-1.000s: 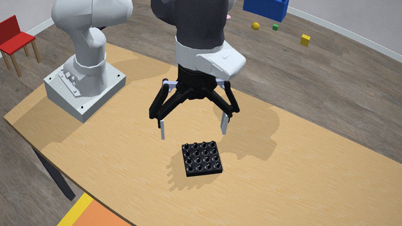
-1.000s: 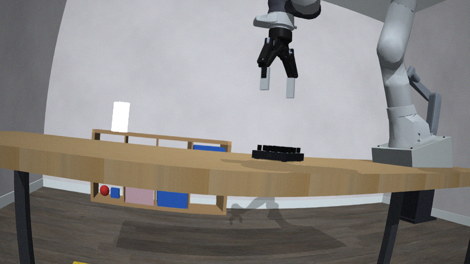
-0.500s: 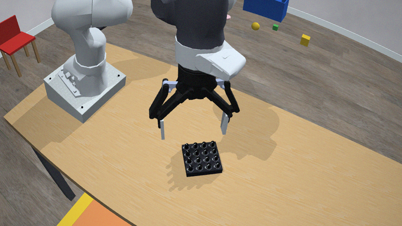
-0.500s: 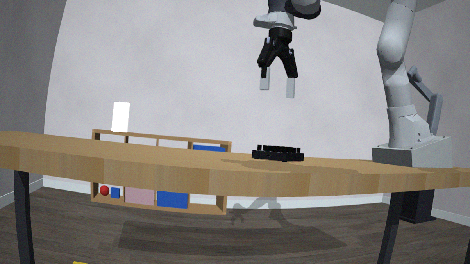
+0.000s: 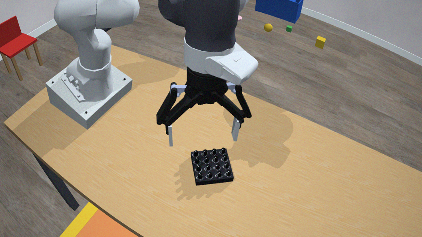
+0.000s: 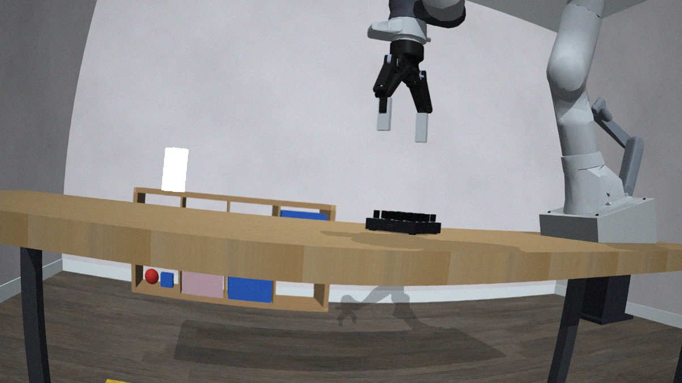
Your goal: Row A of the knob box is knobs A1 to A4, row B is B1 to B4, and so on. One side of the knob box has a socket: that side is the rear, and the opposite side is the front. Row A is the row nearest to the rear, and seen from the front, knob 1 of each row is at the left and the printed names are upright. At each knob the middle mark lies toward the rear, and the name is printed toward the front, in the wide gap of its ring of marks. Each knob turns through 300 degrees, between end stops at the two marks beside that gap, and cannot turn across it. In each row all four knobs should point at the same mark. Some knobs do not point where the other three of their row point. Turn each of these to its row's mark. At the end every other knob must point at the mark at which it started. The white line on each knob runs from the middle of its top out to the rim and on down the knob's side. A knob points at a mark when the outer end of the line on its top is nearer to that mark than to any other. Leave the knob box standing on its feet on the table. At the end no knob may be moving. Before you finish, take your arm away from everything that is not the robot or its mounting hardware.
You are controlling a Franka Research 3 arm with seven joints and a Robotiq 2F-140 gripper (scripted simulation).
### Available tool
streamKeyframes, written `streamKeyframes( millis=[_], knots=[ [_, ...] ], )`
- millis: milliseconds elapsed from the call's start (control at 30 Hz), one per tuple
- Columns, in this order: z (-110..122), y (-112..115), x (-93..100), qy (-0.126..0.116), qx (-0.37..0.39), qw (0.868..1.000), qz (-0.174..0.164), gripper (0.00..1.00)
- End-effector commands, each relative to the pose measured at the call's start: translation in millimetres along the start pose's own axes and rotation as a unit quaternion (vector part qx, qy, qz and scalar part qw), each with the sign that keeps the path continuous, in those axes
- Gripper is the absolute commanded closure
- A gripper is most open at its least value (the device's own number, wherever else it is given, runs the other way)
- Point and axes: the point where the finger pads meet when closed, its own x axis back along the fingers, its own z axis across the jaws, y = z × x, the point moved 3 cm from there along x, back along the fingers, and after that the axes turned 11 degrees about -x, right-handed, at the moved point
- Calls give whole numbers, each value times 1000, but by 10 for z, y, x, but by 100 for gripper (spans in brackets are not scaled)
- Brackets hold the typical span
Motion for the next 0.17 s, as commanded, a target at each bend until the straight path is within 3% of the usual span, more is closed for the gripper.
streamKeyframes(
  millis=[0, 133],
  knots=[
    [2, 3, 11, 1, 4, 1000, 0, 0],
    [2, 3, 11, 1, 4, 1000, 0, 0]
  ],
)
